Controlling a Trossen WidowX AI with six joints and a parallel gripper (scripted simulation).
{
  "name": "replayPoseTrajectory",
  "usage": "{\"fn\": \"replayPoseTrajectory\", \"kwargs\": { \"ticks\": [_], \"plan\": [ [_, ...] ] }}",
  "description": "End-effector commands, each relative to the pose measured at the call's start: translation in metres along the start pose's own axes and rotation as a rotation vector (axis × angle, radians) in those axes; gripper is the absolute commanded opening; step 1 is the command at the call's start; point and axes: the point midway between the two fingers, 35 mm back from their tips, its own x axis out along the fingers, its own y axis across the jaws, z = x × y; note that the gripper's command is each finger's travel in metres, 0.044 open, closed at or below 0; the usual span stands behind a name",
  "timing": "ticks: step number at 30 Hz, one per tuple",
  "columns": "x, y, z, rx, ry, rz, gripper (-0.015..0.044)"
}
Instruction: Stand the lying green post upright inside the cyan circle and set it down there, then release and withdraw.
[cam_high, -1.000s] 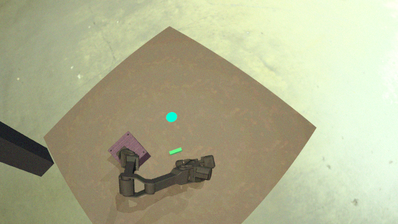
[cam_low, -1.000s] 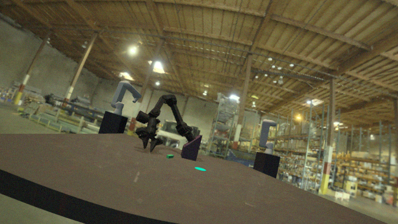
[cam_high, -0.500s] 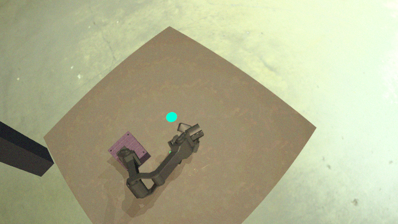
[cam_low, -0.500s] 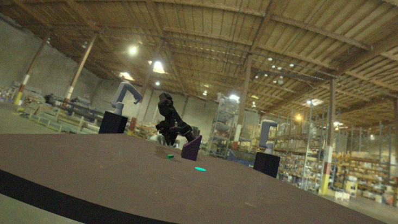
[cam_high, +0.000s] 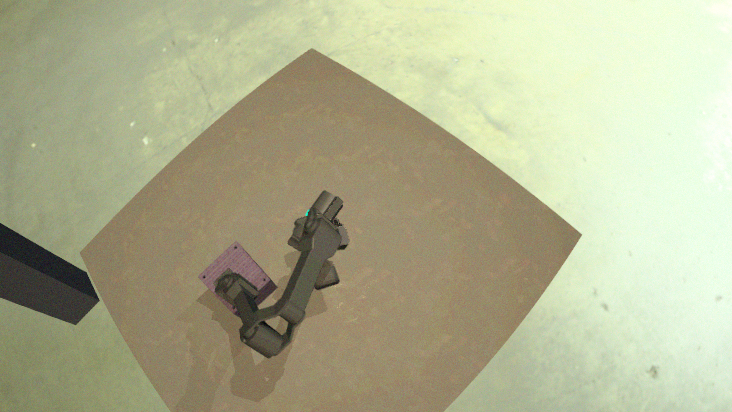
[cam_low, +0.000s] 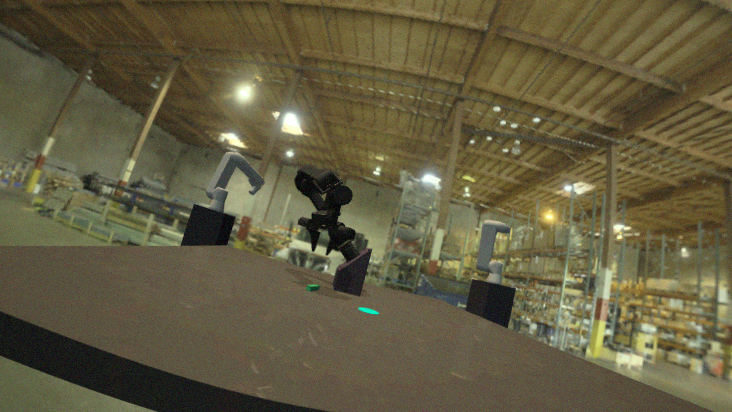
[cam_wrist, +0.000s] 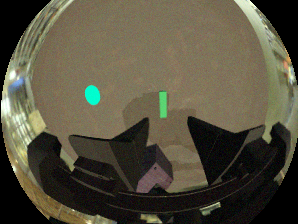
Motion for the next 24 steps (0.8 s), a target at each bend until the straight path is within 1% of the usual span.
{"fn": "replayPoseTrajectory", "kwargs": {
  "ticks": [1, 3, 9, 11, 20, 24],
  "plan": [
    [-0.001, 0.001, 0.002, -0.019, -0.012, -0.008, 0.0233],
    [0.016, 0.004, 0.004, -0.019, -0.009, 0.0, 0.0233],
    [0.096, 0.002, 0.006, -0.017, -0.013, -0.003, 0.0233],
    [0.112, -0.002, 0.004, -0.018, -0.016, -0.013, 0.0233],
    [0.114, -0.002, 0.003, -0.018, -0.016, -0.014, 0.0233],
    [0.114, -0.002, 0.003, -0.018, -0.016, -0.014, 0.0127]
  ]
}}
